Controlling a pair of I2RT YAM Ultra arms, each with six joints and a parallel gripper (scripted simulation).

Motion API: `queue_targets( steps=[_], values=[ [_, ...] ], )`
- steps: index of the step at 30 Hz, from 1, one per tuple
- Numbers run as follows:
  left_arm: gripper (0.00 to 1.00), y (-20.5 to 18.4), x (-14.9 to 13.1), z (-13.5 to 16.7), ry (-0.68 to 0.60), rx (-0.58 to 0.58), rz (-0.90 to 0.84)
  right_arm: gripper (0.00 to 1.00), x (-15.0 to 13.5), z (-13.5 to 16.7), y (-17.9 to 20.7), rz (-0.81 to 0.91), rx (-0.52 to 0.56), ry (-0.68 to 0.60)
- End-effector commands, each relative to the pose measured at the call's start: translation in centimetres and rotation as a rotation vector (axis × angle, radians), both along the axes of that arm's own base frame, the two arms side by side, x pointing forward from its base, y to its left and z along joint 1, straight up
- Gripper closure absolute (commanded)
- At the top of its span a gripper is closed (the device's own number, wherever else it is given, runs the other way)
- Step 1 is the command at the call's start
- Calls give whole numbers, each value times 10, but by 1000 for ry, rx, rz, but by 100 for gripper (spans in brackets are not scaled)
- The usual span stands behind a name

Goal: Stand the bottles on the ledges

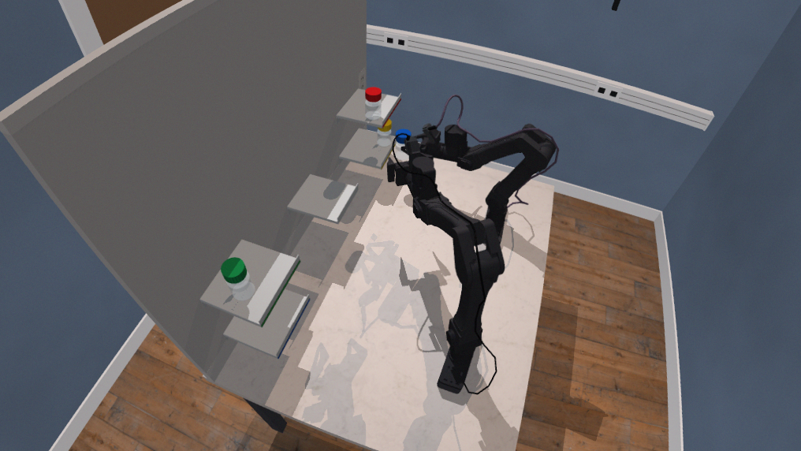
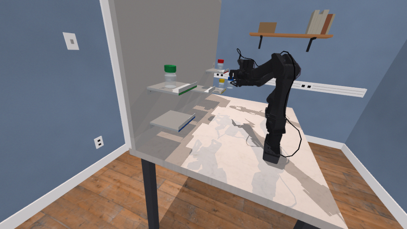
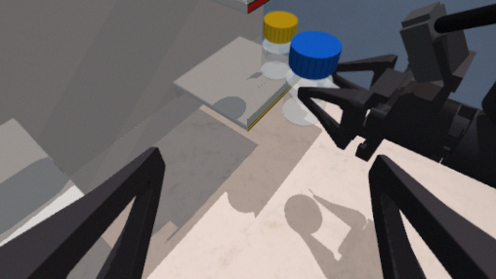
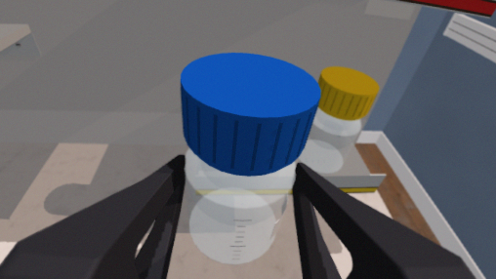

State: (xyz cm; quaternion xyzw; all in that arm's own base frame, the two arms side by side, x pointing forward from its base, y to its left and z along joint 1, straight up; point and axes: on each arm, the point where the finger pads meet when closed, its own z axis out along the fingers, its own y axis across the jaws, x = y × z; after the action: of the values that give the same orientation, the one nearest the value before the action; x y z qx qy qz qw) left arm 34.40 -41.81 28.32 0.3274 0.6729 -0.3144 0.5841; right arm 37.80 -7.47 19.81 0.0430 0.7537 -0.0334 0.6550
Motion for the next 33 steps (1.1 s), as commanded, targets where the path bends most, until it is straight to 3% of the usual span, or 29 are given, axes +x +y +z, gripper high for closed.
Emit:
queue_targets(
  steps=[1, 7, 13, 18, 20, 25, 33],
  values=[
    [0, 8, 3, 18, -10, -1, 13, 50, -1, 22, -1, 5, -22, -66],
    [0, 32, -3, 23, 41, 56, 25, 50, -1, 22, -1, 5, -22, -66],
    [0, 106, -24, 77, 56, 66, 95, 50, 0, 14, 0, 2, -12, -42],
    [0, 178, -62, 120, 42, 48, 167, 50, 0, 14, 0, 2, -12, -42],
    [0, 178, -62, 120, 42, 48, 167, 50, 0, 14, 0, 2, -12, -42],
    [0, 228, -101, 144, 16, 23, 219, 50, 0, 14, 0, 2, -12, -42],
    [0, 261, -131, 159, -22, -8, 259, 50, -1, 12, 1, 11, -5, -20]
  ],
)
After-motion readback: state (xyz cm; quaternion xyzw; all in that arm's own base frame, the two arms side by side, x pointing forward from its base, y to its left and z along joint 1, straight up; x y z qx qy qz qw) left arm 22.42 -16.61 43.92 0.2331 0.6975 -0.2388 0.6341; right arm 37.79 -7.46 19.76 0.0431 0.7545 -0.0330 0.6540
